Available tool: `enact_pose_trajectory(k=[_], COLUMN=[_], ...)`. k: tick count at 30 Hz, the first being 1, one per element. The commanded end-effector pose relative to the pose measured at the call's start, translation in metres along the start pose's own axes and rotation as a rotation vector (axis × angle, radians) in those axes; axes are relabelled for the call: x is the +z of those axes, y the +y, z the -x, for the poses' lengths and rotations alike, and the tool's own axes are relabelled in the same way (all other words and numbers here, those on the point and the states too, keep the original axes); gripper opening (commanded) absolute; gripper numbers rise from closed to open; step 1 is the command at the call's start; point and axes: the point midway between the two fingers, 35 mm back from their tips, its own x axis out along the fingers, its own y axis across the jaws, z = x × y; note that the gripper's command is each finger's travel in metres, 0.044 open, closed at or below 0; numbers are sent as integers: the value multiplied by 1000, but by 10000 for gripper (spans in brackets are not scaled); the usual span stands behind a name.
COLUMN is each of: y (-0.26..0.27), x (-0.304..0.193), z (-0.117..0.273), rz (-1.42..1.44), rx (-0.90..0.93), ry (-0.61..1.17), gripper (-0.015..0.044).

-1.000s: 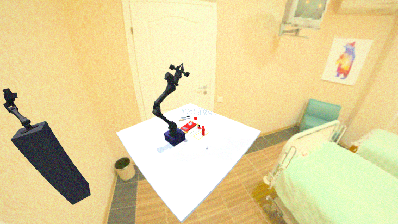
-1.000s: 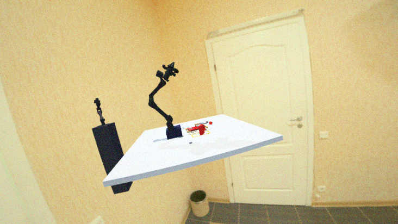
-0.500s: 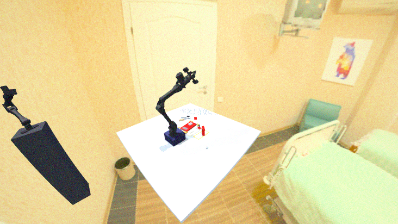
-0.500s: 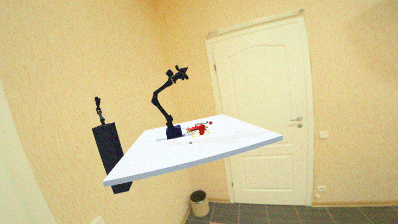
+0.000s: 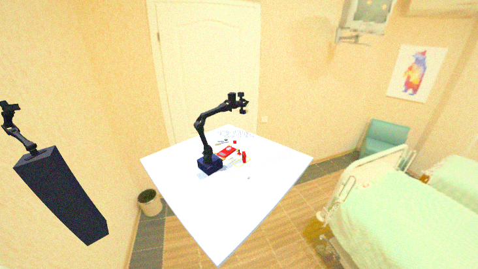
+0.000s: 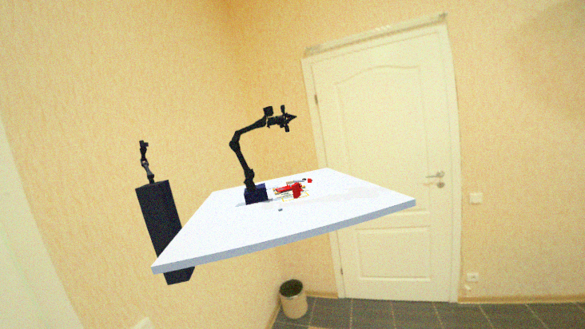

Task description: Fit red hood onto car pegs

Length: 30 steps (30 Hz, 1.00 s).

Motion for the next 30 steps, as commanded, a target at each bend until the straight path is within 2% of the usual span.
enact_pose_trajectory(k=[1,8,15,23,30], y=[48,134,220,313,384], x=[-5,-11,-16,-19,-17], z=[-21,-41,-42,-18,23], rz=[-70,-183,-297,-422,-522], rx=[164,449,745,1101,1442], ry=[12,45,101,191,297], gripper=[0,0,0,0,0])
